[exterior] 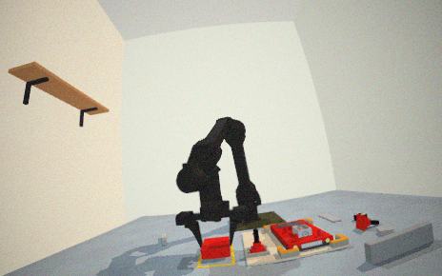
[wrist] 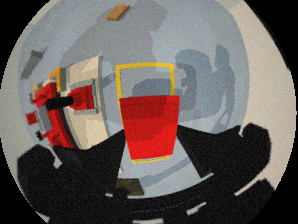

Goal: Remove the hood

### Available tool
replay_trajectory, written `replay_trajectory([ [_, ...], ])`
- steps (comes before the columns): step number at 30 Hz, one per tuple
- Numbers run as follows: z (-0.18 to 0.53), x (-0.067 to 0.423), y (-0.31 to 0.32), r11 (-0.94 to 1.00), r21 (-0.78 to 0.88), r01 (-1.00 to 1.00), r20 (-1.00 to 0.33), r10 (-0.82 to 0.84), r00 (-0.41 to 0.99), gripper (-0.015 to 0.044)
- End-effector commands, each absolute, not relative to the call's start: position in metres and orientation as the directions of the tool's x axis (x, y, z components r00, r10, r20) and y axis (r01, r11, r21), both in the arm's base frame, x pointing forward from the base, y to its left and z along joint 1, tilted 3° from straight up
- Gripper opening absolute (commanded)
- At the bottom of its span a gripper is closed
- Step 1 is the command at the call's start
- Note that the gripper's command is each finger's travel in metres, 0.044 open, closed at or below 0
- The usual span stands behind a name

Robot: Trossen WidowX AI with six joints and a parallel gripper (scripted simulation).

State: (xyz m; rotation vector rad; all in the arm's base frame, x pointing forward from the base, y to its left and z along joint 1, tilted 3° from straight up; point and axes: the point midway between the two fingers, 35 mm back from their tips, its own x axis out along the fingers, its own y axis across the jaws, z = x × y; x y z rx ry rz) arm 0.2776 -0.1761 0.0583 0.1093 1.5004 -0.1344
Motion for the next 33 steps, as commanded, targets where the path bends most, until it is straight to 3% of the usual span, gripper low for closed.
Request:
replay_trajectory([
  [1, 0.061, 0.278, -0.176, 0.988, -0.011, 0.156, -0.998, -0.021, 0.066, 0.044],
  [9, 0.129, 0.273, -0.176, 0.988, -0.003, 0.156, -0.997, -0.014, 0.07, 0.044],
  [33, 0.131, 0.272, -0.175, 0.988, -0.002, 0.156, -0.997, -0.014, 0.07, 0.044],
])
